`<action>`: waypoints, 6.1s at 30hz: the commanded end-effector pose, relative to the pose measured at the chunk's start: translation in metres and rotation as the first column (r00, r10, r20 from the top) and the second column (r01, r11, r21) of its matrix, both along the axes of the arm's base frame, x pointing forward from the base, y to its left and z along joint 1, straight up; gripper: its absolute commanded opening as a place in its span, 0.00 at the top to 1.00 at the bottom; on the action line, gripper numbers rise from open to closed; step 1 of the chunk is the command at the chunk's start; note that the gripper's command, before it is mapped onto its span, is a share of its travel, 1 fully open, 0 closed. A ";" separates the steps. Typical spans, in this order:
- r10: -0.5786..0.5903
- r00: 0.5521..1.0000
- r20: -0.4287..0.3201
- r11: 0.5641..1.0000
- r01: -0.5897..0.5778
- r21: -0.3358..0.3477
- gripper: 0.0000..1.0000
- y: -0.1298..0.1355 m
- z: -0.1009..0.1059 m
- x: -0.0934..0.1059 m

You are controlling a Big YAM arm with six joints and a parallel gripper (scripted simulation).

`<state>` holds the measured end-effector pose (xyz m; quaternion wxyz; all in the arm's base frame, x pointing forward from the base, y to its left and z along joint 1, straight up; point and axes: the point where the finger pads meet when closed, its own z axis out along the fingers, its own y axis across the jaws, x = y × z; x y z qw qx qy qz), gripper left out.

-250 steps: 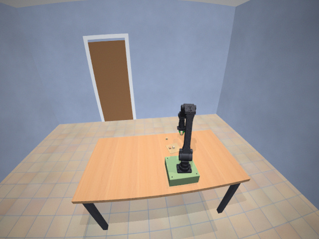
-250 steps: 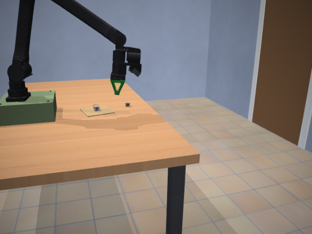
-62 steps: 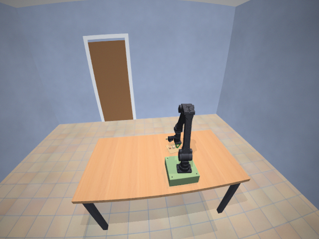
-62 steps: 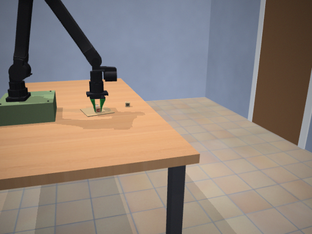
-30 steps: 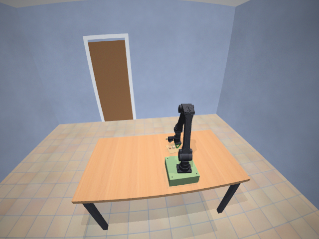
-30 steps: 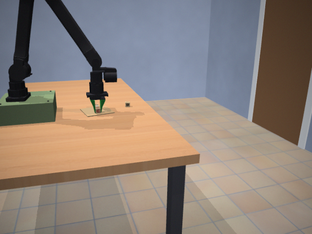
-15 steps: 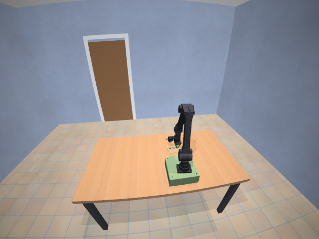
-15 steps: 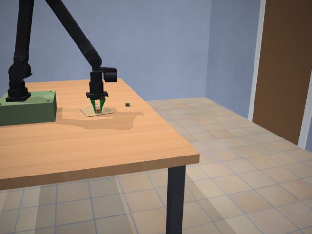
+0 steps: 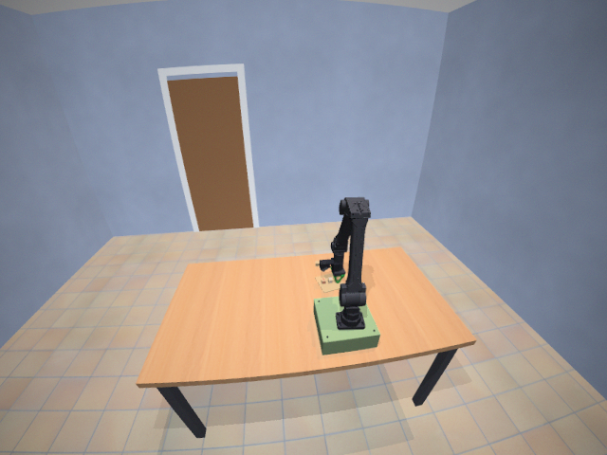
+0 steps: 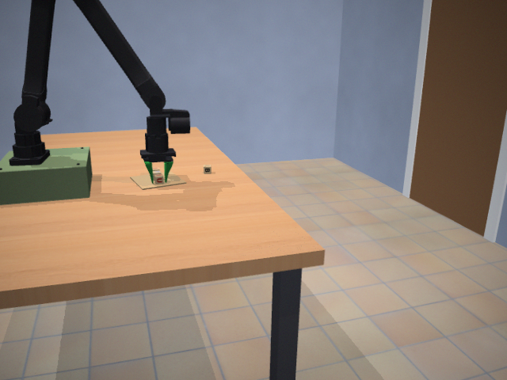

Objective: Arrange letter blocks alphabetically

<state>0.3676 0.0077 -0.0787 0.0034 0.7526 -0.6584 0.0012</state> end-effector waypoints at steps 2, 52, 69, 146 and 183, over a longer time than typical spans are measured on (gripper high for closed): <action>-0.001 0.998 0.061 1.000 0.001 0.006 0.61 -0.003 0.009 0.029; -0.001 0.998 0.068 1.000 0.001 0.006 0.56 -0.002 0.049 0.028; -0.001 0.998 0.068 1.000 0.001 0.006 0.56 -0.002 0.065 0.028; -0.001 0.998 0.070 1.000 0.001 0.006 0.00 -0.001 0.114 0.027; -0.001 0.997 0.083 1.000 0.000 0.007 0.00 0.002 0.214 0.024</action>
